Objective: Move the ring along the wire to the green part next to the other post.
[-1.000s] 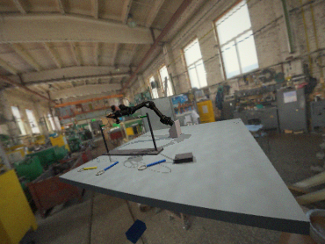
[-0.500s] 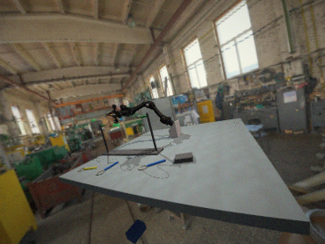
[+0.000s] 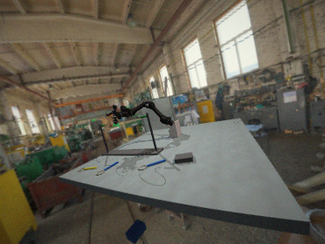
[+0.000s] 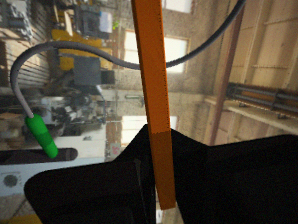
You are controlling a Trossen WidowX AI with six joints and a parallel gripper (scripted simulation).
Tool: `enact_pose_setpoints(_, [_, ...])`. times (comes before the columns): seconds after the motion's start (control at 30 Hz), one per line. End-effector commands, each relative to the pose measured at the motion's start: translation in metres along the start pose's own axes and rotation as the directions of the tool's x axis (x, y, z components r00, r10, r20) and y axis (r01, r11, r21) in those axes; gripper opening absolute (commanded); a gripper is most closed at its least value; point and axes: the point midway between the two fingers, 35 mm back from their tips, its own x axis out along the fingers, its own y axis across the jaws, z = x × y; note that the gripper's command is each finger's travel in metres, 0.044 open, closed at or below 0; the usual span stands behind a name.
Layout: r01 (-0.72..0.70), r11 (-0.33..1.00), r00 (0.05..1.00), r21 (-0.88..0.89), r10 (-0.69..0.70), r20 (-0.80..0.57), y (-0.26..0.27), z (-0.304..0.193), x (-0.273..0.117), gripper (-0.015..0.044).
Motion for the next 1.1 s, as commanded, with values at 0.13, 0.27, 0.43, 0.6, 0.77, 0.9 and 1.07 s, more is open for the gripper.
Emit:
enact_pose_setpoints(0.13, [-0.028,0.998,1.000,0.058,0.028,0.002,0.016,0.001,0.000,-0.0150])
enact_pose_setpoints(0.27, [-0.059,0.992,0.998,0.115,0.060,0.002,0.027,0.002,-0.001,-0.0150])
enact_pose_setpoints(0.43, [-0.107,0.974,0.994,0.201,0.108,0.005,0.042,0.004,-0.003,-0.0150])
enact_pose_setpoints(0.6, [-0.151,0.948,0.988,0.282,0.153,0.012,0.056,0.008,-0.005,-0.0150])
enact_pose_setpoints(0.77, [-0.202,0.904,0.978,0.377,0.208,0.026,0.073,0.014,-0.009,-0.0150])
enact_pose_setpoints(0.9, [-0.242,0.858,0.967,0.452,0.251,0.041,0.085,0.020,-0.013,-0.0150])
enact_pose_setpoints(1.07, [-0.290,0.788,0.950,0.543,0.304,0.066,0.100,0.029,-0.019,-0.0150])
